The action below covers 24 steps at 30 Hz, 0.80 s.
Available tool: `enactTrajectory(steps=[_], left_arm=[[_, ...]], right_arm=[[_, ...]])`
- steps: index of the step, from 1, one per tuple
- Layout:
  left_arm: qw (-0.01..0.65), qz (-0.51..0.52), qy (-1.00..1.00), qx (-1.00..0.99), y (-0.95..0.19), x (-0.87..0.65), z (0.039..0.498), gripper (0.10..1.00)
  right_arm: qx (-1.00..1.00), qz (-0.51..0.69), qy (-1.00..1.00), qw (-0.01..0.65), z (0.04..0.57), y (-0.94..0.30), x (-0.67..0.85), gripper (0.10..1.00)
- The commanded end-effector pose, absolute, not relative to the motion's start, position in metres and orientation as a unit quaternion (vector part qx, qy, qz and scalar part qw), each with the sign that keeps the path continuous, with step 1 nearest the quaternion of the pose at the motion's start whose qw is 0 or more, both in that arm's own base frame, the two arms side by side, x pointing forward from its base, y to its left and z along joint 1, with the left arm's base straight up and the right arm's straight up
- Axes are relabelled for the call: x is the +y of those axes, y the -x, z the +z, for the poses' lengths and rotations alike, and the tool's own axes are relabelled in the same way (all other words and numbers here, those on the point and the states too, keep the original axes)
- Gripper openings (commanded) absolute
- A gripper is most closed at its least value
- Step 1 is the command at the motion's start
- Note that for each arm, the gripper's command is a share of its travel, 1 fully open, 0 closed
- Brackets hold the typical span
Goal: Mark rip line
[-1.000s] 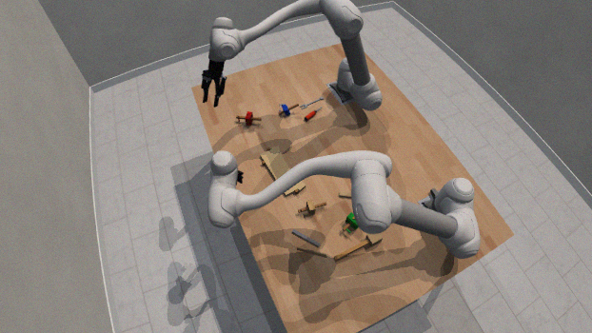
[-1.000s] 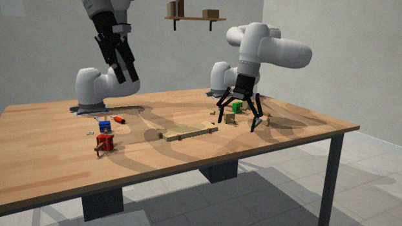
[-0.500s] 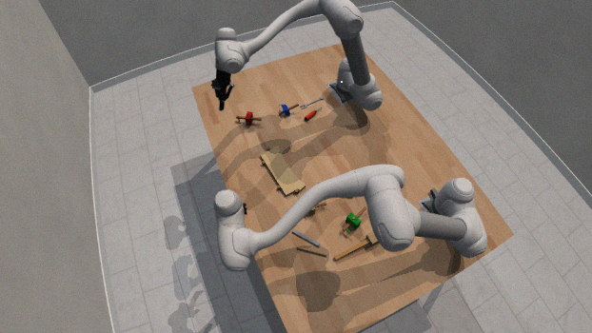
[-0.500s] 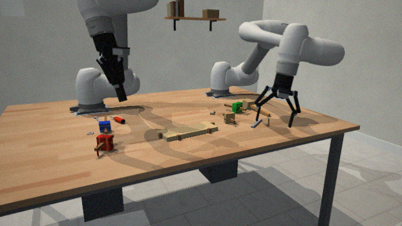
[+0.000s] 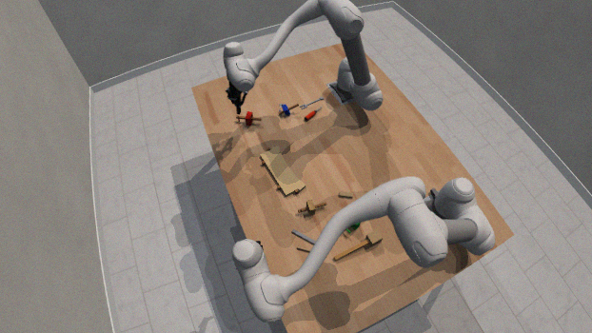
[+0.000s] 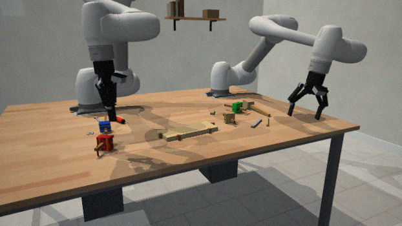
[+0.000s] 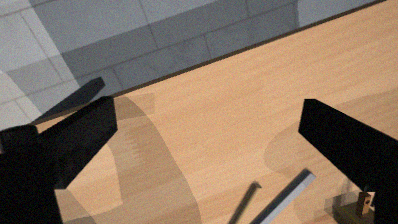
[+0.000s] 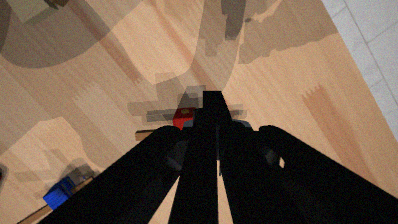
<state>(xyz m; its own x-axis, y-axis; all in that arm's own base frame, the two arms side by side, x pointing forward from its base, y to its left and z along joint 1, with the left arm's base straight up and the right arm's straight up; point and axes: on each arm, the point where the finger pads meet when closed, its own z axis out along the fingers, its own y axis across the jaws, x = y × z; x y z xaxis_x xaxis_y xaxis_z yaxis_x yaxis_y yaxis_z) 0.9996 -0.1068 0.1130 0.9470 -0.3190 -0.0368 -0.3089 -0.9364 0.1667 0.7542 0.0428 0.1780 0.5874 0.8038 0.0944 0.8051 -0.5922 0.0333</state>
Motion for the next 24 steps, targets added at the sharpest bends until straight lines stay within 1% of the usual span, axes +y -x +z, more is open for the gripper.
enactTrajectory(steps=[1,9,11,12,24], left_arm=[[0.078,-0.045,-0.989,-0.12,-0.981,-0.039,0.114,1.0],[0.081,-0.067,-0.993,-0.05,-0.94,0.071,0.113,1.0],[0.081,-0.067,-0.993,-0.05,-0.94,0.071,0.113,1.0],[0.082,-0.074,-0.993,-0.027,-0.923,0.106,0.112,1.0],[0.091,-0.107,-0.987,0.079,-0.828,0.25,0.11,1.0]], right_arm=[[-0.472,-0.02,0.881,0.002,0.153,-0.728,0.036,0.099],[-0.486,0.002,0.874,0.0,0.136,-0.707,0.028,0.099],[-0.486,0.002,0.874,0.0,0.136,-0.707,0.028,0.099],[-0.486,0.002,0.874,0.0,0.136,-0.707,0.028,0.099],[-0.486,0.003,0.874,0.0,0.135,-0.707,0.028,0.099]])
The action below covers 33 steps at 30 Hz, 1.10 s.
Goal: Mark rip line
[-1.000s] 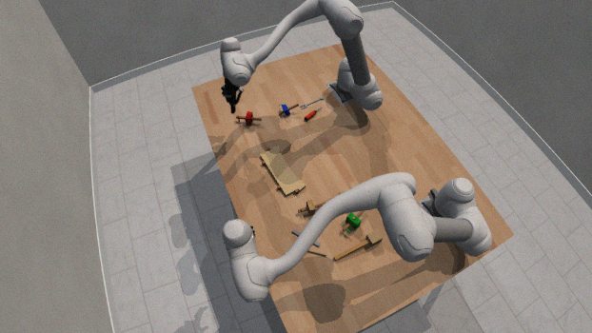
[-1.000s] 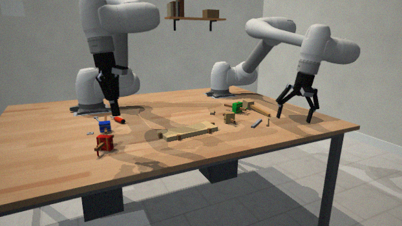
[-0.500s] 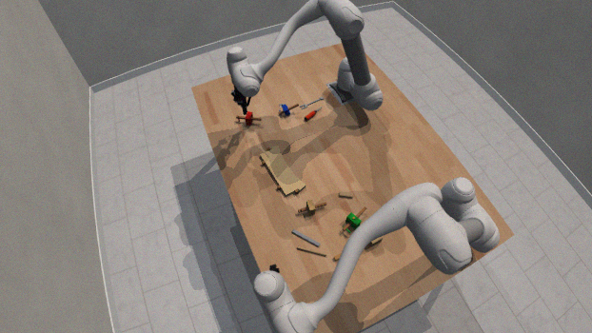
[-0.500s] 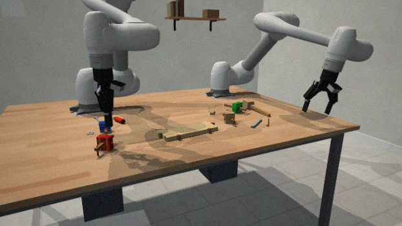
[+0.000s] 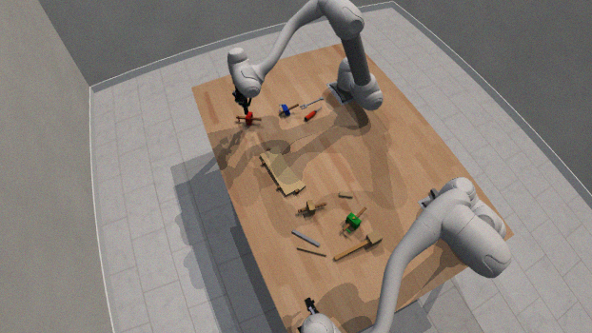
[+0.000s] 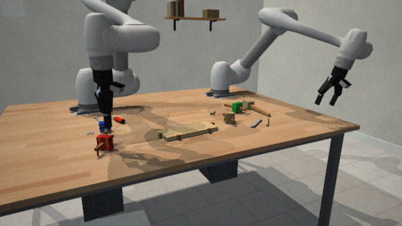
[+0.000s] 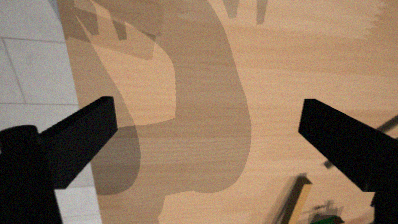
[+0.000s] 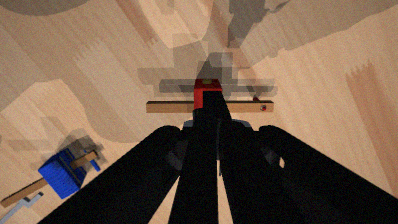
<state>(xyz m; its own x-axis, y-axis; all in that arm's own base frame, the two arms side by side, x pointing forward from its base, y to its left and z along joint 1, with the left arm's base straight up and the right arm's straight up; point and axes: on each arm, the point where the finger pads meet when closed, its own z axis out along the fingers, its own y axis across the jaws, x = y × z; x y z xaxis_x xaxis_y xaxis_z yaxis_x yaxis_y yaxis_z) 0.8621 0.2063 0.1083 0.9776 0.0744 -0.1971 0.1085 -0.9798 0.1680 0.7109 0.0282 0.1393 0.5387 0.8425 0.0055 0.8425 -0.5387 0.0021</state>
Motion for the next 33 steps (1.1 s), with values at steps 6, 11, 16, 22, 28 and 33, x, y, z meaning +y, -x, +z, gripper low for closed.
enactTrajectory(steps=[6,11,16,22,28,33], left_arm=[[0.096,-0.122,-0.979,0.129,-0.775,0.308,0.11,1.0],[0.103,-0.136,-0.97,0.175,-0.72,0.355,0.109,1.0],[0.11,-0.151,-0.957,0.223,-0.659,0.398,0.109,1.0],[0.12,-0.167,-0.939,0.276,-0.587,0.437,0.109,1.0],[0.131,-0.183,-0.917,0.33,-0.509,0.467,0.109,1.0],[0.143,-0.196,-0.894,0.377,-0.437,0.485,0.11,1.0]], right_arm=[[-0.486,0.003,0.874,0.0,0.135,-0.707,0.028,0.099],[-0.486,0.003,0.874,0.0,0.135,-0.707,0.028,0.099],[-0.486,0.003,0.874,0.0,0.135,-0.707,0.028,0.099],[-0.486,0.003,0.874,0.0,0.135,-0.707,0.028,0.099],[-0.486,0.003,0.874,0.0,0.135,-0.707,0.028,0.099],[-0.486,0.003,0.874,0.0,0.135,-0.707,0.028,0.099]])
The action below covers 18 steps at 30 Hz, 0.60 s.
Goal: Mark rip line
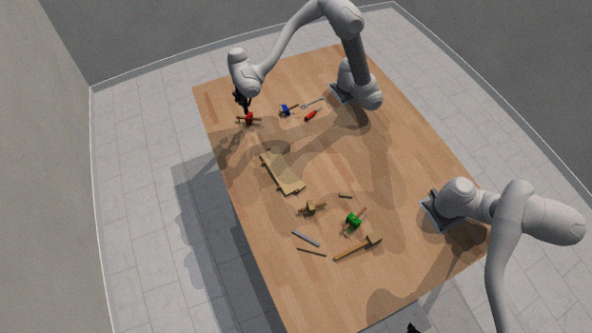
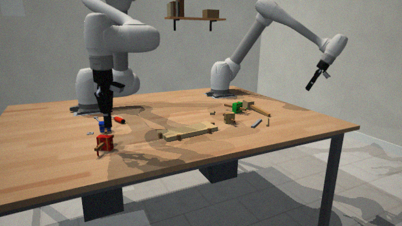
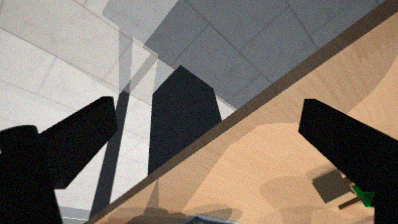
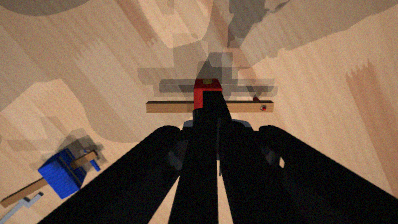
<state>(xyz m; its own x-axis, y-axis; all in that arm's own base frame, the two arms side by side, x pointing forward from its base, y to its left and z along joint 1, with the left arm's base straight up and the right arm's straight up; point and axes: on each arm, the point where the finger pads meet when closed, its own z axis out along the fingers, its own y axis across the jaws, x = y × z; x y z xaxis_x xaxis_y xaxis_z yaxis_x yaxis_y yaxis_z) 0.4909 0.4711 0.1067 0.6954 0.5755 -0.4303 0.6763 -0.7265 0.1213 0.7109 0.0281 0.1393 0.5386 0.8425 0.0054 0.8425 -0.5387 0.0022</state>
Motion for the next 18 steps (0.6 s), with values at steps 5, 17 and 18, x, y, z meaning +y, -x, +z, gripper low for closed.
enactTrajectory(steps=[5,17,18], left_arm=[[0.151,-0.205,-0.878,0.405,-0.394,0.491,0.11,1.0],[0.191,-0.239,-0.793,0.526,-0.201,0.475,0.112,1.0],[0.194,-0.242,-0.786,0.535,-0.187,0.471,0.113,1.0]], right_arm=[[-0.486,0.003,0.874,0.0,0.135,-0.707,0.028,0.099],[-0.486,0.003,0.874,0.0,0.135,-0.707,0.028,0.099],[-0.486,0.003,0.874,0.0,0.135,-0.707,0.028,0.099]])
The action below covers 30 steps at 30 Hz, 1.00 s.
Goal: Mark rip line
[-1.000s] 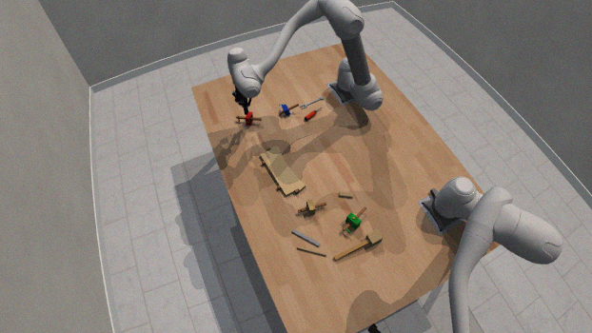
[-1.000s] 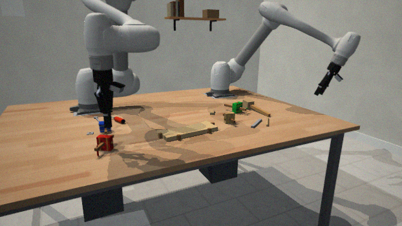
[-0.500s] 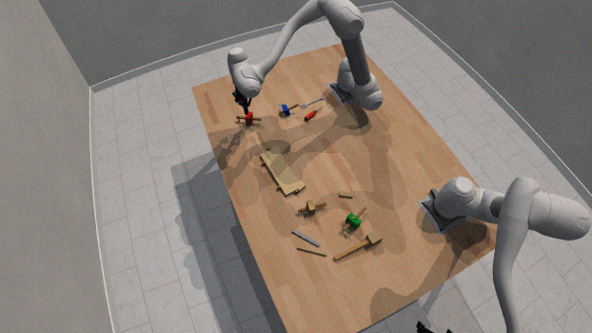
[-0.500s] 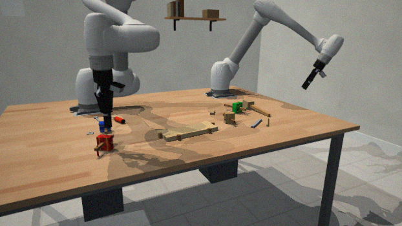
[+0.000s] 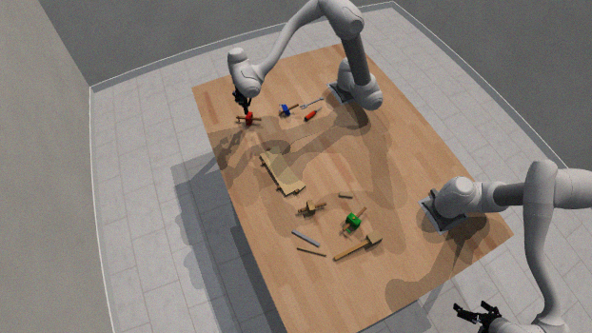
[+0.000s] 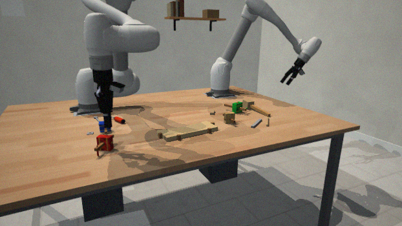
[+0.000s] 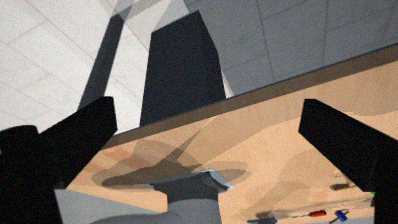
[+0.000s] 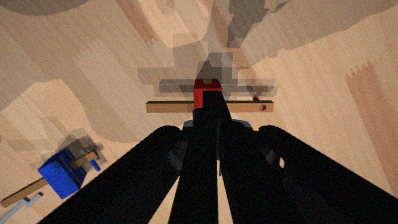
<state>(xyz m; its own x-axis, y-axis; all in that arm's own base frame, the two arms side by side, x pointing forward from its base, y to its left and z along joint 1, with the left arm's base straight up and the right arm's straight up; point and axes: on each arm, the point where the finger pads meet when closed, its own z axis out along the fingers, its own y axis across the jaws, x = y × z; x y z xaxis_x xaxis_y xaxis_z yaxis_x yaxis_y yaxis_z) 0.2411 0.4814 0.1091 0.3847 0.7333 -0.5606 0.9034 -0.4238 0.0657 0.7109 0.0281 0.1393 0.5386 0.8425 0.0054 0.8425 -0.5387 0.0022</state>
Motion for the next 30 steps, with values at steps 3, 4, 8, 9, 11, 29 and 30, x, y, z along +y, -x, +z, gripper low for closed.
enactTrajectory(steps=[3,4,8,9,11,29,30], left_arm=[[0.201,-0.246,-0.77,0.553,-0.159,0.461,0.113,1.0],[0.201,-0.246,-0.77,0.553,-0.159,0.461,0.113,1.0],[0.222,-0.259,-0.726,0.597,-0.09,0.428,0.115,1.0],[0.226,-0.261,-0.717,0.605,-0.077,0.42,0.116,1.0],[0.234,-0.265,-0.699,0.622,-0.053,0.403,0.116,1.0],[0.264,-0.277,-0.635,0.671,0.035,0.321,0.121,1.0],[0.264,-0.277,-0.635,0.671,0.035,0.321,0.121,1.0]], right_arm=[[-0.486,0.003,0.874,0.0,0.135,-0.707,0.028,0.099],[-0.486,0.003,0.874,0.0,0.135,-0.707,0.028,0.099],[-0.486,0.003,0.874,0.0,0.135,-0.707,0.028,0.099],[-0.486,0.003,0.874,0.0,0.135,-0.707,0.028,0.099],[-0.486,0.003,0.874,0.0,0.135,-0.707,0.028,0.099],[-0.486,0.003,0.874,0.0,0.135,-0.707,0.028,0.099],[-0.486,0.003,0.874,0.0,0.135,-0.707,0.028,0.099]])
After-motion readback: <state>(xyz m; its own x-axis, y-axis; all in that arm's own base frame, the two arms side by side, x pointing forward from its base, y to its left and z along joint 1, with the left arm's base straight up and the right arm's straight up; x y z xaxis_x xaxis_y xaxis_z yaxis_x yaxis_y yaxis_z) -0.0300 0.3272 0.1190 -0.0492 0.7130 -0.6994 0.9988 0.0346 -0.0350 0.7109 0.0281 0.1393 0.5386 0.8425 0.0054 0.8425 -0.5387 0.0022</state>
